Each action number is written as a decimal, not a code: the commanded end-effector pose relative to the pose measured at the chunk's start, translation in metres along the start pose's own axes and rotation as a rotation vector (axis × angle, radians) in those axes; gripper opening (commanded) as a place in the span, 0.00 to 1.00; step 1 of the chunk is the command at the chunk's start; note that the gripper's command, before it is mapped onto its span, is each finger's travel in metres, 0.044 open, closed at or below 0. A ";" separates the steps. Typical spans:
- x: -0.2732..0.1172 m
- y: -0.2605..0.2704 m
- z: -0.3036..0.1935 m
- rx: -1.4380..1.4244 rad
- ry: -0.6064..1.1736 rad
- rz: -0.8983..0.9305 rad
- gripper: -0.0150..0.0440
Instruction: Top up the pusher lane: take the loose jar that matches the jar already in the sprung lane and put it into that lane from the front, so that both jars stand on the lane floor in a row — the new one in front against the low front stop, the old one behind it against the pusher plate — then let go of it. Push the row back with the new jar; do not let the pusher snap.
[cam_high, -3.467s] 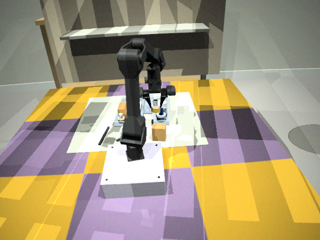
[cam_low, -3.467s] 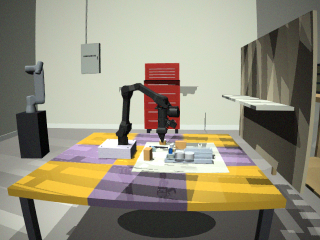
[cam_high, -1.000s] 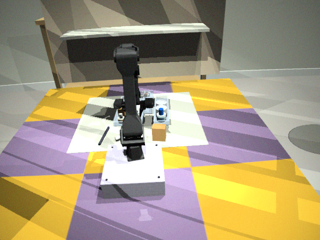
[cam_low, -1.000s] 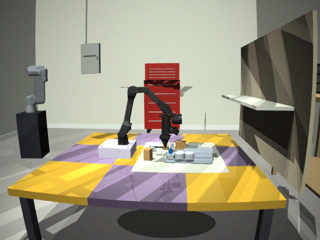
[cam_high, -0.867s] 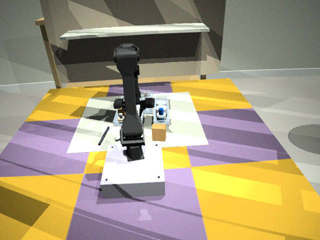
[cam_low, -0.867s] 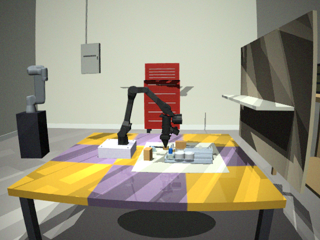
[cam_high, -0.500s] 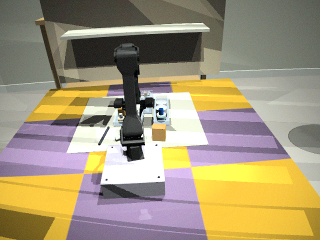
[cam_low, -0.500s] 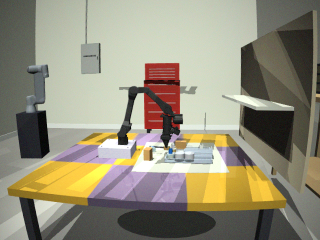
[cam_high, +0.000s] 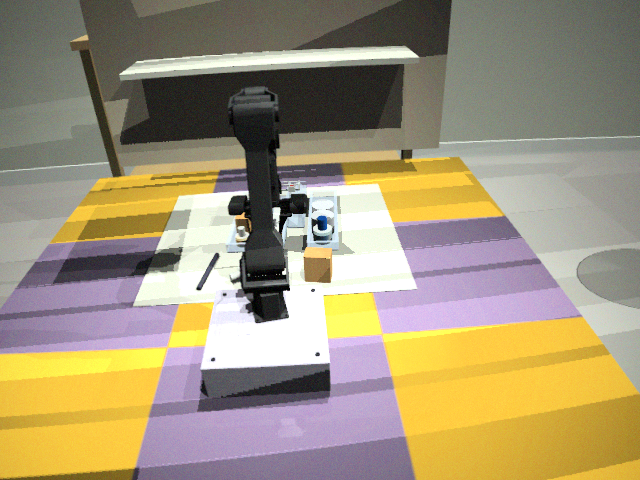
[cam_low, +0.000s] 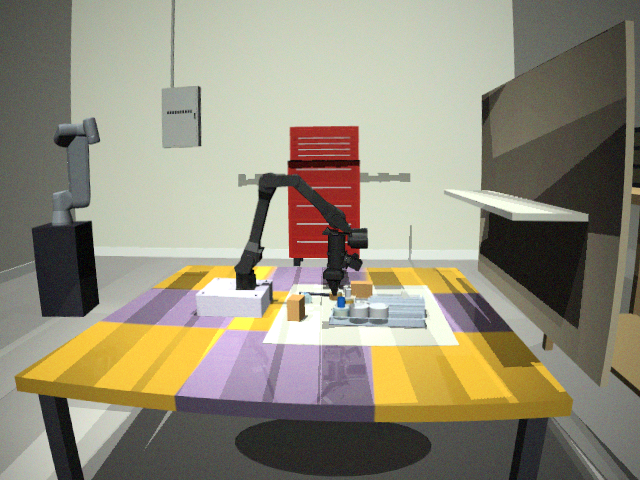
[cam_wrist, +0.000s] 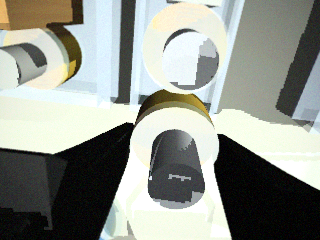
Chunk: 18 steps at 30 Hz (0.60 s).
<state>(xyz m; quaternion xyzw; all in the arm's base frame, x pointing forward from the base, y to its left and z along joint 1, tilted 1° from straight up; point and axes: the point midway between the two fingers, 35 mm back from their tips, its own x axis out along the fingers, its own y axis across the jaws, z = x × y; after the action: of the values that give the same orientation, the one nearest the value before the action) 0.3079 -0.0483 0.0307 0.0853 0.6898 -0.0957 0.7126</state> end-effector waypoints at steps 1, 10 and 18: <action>0.000 0.000 0.009 -0.004 -0.017 0.000 0.25; 0.001 0.000 0.013 -0.004 -0.018 0.000 0.25; 0.001 0.000 0.017 -0.004 -0.018 0.000 0.25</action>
<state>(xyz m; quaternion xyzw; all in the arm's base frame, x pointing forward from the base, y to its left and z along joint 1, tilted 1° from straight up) 0.3158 -0.0504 0.0307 0.0854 0.6897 -0.0959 0.7126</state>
